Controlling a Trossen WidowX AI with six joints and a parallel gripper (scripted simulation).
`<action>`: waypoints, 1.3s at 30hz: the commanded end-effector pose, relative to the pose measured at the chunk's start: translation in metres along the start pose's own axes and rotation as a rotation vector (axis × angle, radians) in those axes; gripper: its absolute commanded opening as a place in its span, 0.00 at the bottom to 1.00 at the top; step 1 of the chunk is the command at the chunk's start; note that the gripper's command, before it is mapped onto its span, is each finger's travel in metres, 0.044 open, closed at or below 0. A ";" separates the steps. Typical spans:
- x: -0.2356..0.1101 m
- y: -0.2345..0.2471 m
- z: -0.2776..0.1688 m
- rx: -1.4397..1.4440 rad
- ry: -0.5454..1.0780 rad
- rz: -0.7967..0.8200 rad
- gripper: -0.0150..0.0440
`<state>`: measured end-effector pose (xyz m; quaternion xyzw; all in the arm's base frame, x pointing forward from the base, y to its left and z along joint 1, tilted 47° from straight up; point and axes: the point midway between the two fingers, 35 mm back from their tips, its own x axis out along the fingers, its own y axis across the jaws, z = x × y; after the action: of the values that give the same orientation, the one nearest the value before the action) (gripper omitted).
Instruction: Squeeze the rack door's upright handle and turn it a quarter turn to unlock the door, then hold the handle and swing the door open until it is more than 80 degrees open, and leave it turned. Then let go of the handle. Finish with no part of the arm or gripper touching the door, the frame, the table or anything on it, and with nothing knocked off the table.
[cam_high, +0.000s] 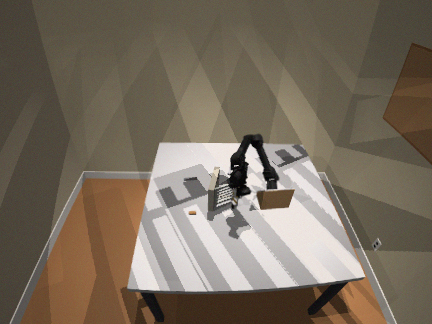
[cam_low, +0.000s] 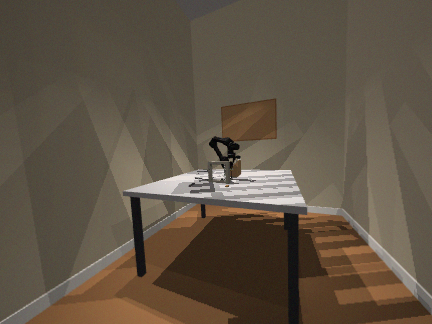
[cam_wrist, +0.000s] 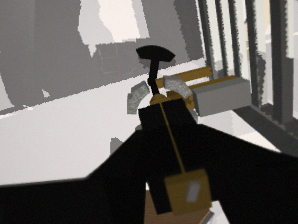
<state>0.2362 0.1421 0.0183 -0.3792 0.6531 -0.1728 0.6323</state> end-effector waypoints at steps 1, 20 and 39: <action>0.002 0.008 0.003 0.069 0.006 0.000 0.30; 0.001 0.052 0.023 0.406 0.005 0.001 0.30; 0.001 0.079 0.047 0.660 0.005 0.003 0.30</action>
<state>0.2574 0.2049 -0.0423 -0.1605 0.5669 -0.3667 0.7200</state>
